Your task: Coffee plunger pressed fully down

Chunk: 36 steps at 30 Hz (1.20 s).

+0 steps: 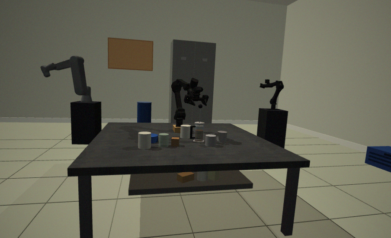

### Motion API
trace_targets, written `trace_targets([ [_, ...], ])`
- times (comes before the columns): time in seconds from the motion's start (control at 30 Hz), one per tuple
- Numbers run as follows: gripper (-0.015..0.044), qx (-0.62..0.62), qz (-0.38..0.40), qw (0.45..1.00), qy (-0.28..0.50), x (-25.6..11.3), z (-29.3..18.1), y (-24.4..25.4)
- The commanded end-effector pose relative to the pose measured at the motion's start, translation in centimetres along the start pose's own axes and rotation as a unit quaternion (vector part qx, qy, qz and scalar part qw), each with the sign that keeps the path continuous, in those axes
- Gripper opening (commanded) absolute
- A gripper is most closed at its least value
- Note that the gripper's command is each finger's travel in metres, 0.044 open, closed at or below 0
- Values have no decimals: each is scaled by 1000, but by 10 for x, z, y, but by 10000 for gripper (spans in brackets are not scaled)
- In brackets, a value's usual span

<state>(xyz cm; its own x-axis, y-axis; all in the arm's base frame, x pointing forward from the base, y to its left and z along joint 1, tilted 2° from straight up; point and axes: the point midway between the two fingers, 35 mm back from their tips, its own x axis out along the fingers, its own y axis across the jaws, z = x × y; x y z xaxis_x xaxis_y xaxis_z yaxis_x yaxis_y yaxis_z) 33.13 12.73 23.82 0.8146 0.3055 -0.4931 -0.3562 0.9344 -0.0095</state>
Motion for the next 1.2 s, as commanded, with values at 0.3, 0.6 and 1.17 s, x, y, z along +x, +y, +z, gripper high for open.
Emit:
trace_targets([
  [0.3, 177, 2, -3, 1000, 4, 5, -3, -1],
  [0.6, 125, 2, -3, 1000, 4, 5, -3, -1],
  [1.17, 125, 2, -3, 1000, 4, 19, -19, -1],
])
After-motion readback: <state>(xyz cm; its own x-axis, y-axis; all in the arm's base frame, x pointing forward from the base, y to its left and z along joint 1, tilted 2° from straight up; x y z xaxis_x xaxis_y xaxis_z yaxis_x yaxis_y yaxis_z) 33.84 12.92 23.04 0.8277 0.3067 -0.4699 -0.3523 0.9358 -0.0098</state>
